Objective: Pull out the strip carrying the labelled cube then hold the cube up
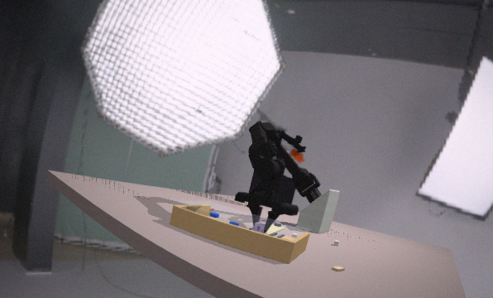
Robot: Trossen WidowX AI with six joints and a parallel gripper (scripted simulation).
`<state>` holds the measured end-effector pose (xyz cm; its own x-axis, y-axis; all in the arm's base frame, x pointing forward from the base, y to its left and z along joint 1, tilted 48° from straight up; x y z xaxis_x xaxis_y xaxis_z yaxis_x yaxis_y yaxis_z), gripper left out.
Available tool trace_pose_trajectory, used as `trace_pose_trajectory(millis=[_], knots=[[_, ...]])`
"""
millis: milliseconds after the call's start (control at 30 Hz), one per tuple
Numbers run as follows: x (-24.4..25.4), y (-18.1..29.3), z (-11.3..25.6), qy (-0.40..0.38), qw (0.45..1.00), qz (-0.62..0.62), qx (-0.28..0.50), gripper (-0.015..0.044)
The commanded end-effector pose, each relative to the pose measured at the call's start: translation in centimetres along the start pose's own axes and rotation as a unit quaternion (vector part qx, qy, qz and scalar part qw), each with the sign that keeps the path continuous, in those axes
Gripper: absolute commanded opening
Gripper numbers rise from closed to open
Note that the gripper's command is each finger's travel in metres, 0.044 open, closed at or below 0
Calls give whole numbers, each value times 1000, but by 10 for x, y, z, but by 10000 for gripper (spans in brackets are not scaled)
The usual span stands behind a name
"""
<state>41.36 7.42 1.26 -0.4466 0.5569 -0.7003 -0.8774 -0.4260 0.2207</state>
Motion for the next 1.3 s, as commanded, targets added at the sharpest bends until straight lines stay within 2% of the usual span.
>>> trace_pose_trajectory(millis=[0,467,1267], knots=[[1,2,3,0,1000,0,0,0],[23,53,41,2,1000,4,0,0],[45,108,46,2,1000,5,1,0]])
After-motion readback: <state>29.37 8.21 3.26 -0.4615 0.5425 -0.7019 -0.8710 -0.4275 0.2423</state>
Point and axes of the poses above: the point midway between the two fingers, 35 mm back from their tips, its own z axis back along the fingers, its own x axis across the jaws, y = z × x, the point moved 5 cm from there along z, back along the fingers, and after that the axes turned 15 degrees about z, right-handed, at the moved point
